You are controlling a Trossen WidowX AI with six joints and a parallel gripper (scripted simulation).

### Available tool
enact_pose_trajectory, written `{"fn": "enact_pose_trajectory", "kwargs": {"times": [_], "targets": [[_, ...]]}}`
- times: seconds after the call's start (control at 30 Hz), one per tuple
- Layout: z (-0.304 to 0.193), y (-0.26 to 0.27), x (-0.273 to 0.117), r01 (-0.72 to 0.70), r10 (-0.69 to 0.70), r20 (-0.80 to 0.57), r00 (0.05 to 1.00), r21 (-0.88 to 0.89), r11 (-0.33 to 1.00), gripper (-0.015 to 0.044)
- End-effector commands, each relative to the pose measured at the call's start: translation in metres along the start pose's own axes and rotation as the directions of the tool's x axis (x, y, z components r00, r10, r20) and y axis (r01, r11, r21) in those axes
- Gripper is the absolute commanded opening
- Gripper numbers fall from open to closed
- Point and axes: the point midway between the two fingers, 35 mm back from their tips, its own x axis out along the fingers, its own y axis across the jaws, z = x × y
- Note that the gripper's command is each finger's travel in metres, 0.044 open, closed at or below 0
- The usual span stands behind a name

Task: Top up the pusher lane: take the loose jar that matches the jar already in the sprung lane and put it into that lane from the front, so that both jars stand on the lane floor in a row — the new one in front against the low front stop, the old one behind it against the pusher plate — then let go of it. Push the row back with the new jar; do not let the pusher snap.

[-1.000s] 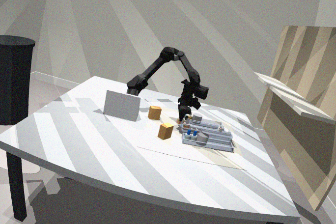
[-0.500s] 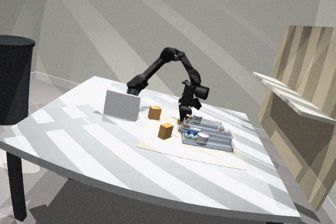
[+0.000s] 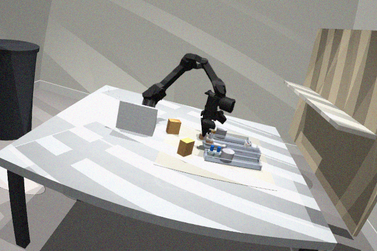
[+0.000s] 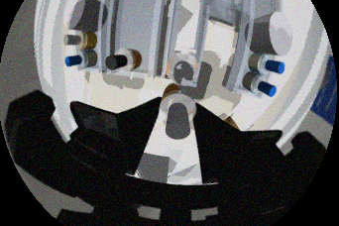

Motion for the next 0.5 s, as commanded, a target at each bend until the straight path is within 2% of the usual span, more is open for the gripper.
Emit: {"fn": "enact_pose_trajectory", "kwargs": {"times": [0.0,0.47], "targets": [[0.0068,-0.0003,-0.0014,0.0,0.0,0.014,1.0,-0.005,1.0,0.0],[0.0119,-0.0004,-0.0012,0.0,0.0,0.014,1.0,-0.006,1.0,0.0]]}}
